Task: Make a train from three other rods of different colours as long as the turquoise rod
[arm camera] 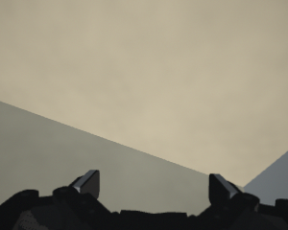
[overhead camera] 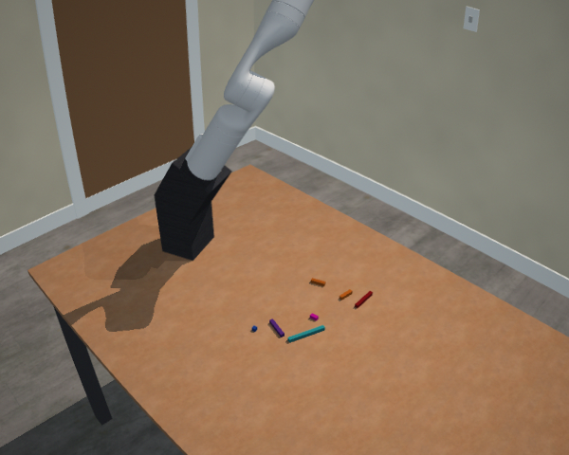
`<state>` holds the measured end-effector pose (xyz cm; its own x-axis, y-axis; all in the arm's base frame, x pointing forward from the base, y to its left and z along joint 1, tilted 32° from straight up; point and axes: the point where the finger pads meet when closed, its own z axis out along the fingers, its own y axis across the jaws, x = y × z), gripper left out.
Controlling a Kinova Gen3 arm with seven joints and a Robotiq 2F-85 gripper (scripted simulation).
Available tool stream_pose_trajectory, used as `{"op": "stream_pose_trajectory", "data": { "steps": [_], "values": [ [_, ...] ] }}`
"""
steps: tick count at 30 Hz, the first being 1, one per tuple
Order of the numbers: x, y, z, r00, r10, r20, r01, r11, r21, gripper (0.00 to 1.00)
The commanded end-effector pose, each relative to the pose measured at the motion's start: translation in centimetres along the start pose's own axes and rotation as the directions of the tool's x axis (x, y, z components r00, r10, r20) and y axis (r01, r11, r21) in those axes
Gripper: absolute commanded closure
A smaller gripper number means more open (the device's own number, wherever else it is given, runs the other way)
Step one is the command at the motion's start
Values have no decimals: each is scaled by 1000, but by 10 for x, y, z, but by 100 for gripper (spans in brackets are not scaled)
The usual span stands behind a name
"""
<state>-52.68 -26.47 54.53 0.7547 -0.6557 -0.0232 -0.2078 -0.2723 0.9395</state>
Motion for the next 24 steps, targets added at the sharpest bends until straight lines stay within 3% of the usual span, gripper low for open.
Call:
{"op": "stream_pose_trajectory", "data": {
  "steps": [1, 4, 5, 17, 18, 24],
  "values": [
    [3, 1, 2, 1000, -3, -4, 3, 1000, 0, 0],
    [3, 1, 2, 1000, -3, -4, 3, 1000, 0, 0],
    [39, 9, 7, 996, -69, -50, 69, 998, 5, 0],
    [39, 9, 7, 996, -69, -50, 69, 998, 5, 0],
    [77, 15, 11, 986, -134, -96, 136, 991, 6, 0],
    [77, 15, 11, 986, -134, -96, 136, 991, 6, 0]
  ]
}}
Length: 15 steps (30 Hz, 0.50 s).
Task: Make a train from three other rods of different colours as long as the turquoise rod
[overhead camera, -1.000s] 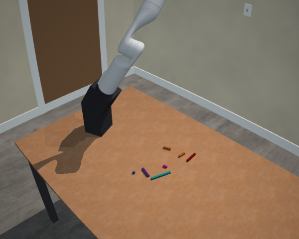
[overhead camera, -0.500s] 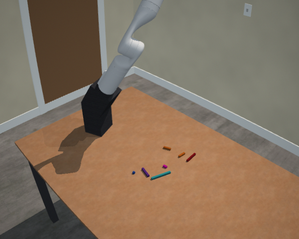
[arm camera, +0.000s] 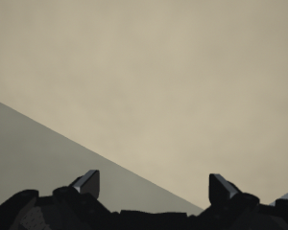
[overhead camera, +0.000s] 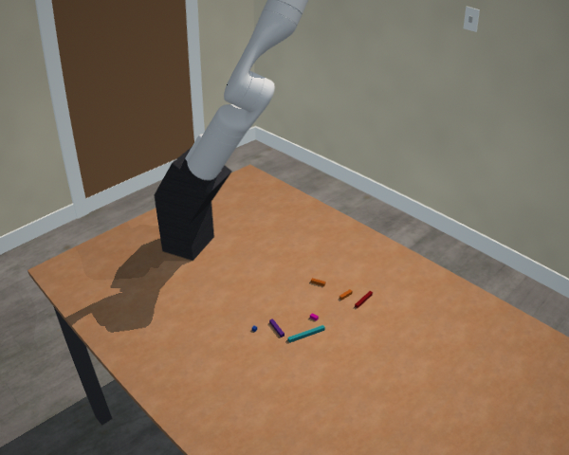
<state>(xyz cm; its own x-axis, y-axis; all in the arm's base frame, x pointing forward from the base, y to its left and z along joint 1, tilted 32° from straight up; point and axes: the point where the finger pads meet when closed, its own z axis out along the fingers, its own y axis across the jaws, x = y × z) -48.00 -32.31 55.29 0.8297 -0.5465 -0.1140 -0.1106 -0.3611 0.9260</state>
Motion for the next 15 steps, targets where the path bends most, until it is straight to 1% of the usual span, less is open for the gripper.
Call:
{"op": "stream_pose_trajectory", "data": {
  "steps": [1, 4, 5, 15],
  "values": [
    [3, 2, 2, 1000, -4, -4, 4, 1000, 0, 0],
    [3, 2, 2, 1000, -4, -4, 4, 1000, 0, 0],
    [40, 11, 7, 996, -71, -51, 72, 997, 2, 0],
    [40, 11, 7, 996, -71, -51, 72, 997, 2, 0]
  ]
}}
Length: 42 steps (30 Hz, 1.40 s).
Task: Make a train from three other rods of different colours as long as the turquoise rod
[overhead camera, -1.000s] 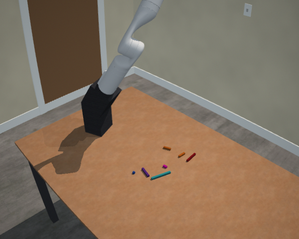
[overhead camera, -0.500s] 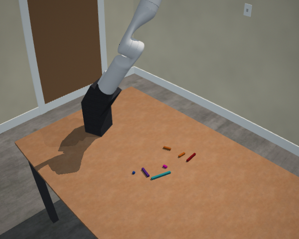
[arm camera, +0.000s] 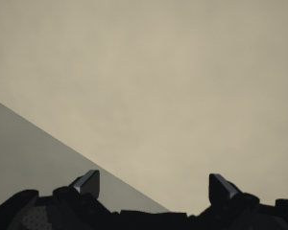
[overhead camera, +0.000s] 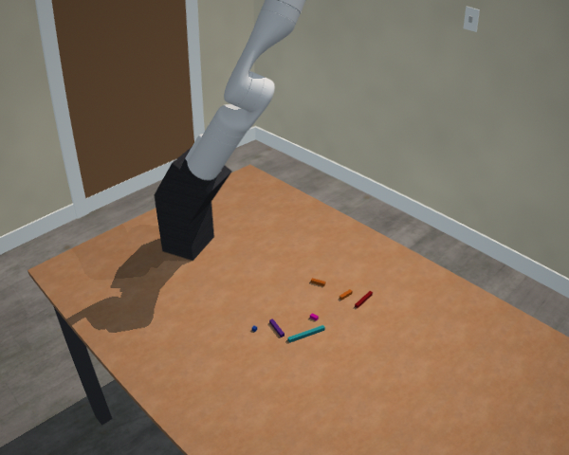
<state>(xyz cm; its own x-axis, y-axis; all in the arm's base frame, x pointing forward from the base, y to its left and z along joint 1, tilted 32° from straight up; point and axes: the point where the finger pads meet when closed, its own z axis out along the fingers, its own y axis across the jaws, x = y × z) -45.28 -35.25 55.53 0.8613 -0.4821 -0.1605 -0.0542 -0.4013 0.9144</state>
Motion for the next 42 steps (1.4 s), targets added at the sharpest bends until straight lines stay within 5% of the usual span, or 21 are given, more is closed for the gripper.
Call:
{"op": "stream_pose_trajectory", "data": {
  "steps": [1, 12, 13, 23, 24, 34, 35, 42],
  "values": [
    [38, 12, 6, 996, -70, -49, 70, 998, 1, 0],
    [38, 12, 6, 996, -70, -49, 70, 998, 1, 0],
    [75, 20, 10, 986, -139, -96, 140, 990, -2, 0],
    [75, 20, 10, 986, -139, -96, 140, 990, -2, 0],
    [113, 28, 12, 968, -208, -144, 209, 978, -9, 0],
    [113, 28, 12, 968, -208, -144, 209, 978, -9, 0],
    [152, 33, 12, 942, -277, -190, 278, 960, -21, 0],
    [152, 33, 12, 942, -277, -190, 278, 960, -21, 0]
  ]
}}
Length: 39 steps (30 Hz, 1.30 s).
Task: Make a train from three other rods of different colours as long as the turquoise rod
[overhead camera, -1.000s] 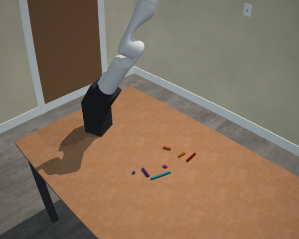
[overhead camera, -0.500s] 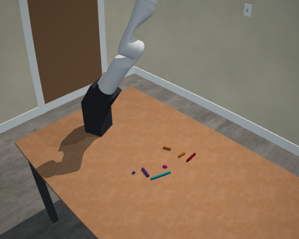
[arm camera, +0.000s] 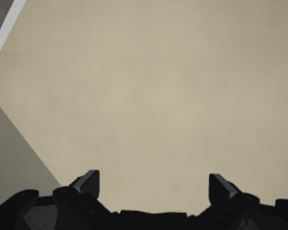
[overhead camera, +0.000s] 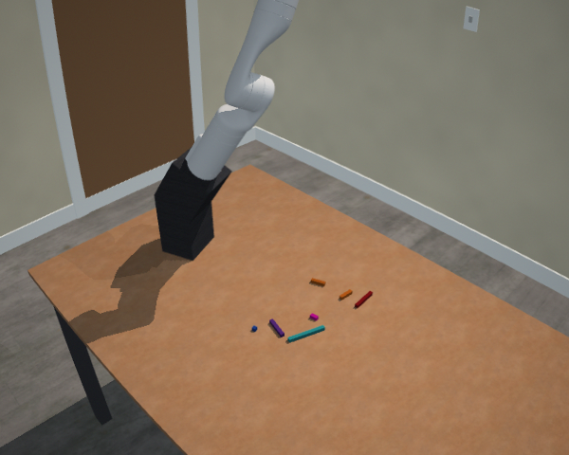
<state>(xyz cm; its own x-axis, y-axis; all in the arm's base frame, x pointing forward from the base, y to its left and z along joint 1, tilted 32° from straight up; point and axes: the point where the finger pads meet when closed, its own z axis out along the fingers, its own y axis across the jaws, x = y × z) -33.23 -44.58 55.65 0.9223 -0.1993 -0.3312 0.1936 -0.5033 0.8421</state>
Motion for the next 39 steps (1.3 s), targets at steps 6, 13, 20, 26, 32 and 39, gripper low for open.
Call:
{"op": "stream_pose_trajectory", "data": {
  "steps": [6, 13, 20, 26, 32, 39],
  "values": [
    [38, 17, 7, 996, -77, -51, 77, 997, -4, 0],
    [38, 17, 7, 996, -77, -51, 77, 997, -4, 0],
    [75, 29, 10, 984, -150, -99, 150, 989, -12, 0],
    [75, 29, 10, 984, -150, -99, 150, 989, -12, 0],
    [113, 41, 12, 964, -224, -146, 223, 975, -24, 0],
    [151, 50, 13, 936, -297, -192, 294, 955, -41, 0]
  ]
}}
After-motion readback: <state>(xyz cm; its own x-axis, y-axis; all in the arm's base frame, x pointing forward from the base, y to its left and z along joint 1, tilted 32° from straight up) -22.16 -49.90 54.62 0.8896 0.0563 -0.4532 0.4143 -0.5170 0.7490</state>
